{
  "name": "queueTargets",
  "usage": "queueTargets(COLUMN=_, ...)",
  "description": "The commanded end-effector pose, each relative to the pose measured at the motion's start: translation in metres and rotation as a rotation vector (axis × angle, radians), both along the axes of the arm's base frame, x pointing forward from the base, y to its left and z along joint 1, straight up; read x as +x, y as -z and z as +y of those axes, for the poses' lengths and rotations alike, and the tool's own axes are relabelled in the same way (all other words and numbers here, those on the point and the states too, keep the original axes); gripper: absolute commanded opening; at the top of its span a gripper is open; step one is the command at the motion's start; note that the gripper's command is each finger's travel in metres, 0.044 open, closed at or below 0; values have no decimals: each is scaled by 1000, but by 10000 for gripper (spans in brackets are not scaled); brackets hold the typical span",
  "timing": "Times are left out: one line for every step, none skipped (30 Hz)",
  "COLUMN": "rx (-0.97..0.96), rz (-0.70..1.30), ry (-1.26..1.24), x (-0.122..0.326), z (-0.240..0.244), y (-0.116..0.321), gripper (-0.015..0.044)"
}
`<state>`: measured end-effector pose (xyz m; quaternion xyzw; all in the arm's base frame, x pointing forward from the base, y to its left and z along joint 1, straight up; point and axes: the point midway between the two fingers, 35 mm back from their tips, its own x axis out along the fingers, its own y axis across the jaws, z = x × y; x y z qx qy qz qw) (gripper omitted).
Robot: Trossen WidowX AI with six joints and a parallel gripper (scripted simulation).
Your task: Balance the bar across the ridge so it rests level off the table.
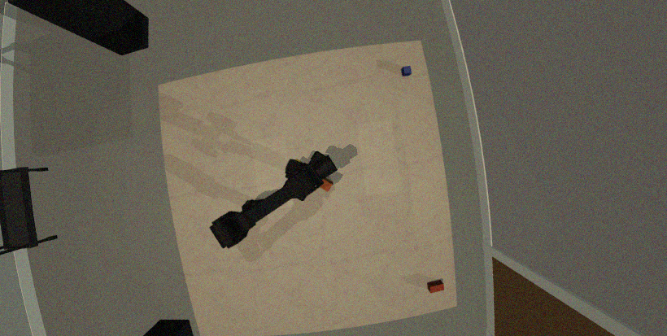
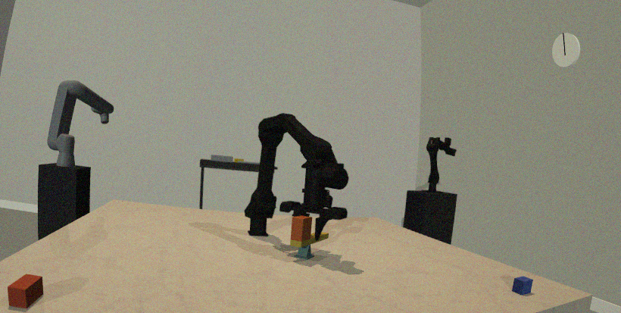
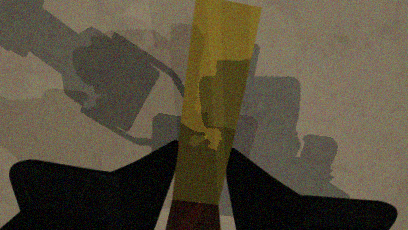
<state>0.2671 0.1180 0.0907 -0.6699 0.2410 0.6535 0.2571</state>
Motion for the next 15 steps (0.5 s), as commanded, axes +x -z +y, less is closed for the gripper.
queueTargets(rx=0, rz=0, ry=0, x=0, z=0, y=0, gripper=0)
queueTargets(rx=0, rz=0, ry=0, x=0, z=0, y=0, gripper=0)
queueTargets(rx=0, rz=0, ry=0, x=0, z=0, y=0, gripper=0)
queueTargets(rx=0, rz=0, ry=0, x=0, z=0, y=0, gripper=0)
queueTargets(rx=0, rz=0, ry=0, x=0, z=0, y=0, gripper=0)
queueTargets(rx=0, rz=0, ry=0, x=0, z=0, y=0, gripper=0)
queueTargets(rx=0, rz=0, ry=0, x=0, z=0, y=0, gripper=0)
queueTargets(rx=0, rz=0, ry=0, x=0, z=0, y=0, gripper=0)
queueTargets(rx=0, rz=0, ry=0, x=0, z=0, y=0, gripper=0)
queueTargets(rx=0, rz=0, ry=0, x=0, z=0, y=0, gripper=26)
queueTargets(rx=0, rz=0, ry=0, x=0, z=0, y=0, gripper=53)
queueTargets(rx=0, rz=0, ry=0, x=0, z=0, y=0, gripper=79)
queueTargets(rx=0, rz=0, ry=0, x=0, z=0, y=0, gripper=105)
queueTargets(rx=0, rz=0, ry=0, x=0, z=0, y=0, gripper=131)
queueTargets(rx=0, rz=0, ry=0, x=0, z=0, y=0, gripper=157)
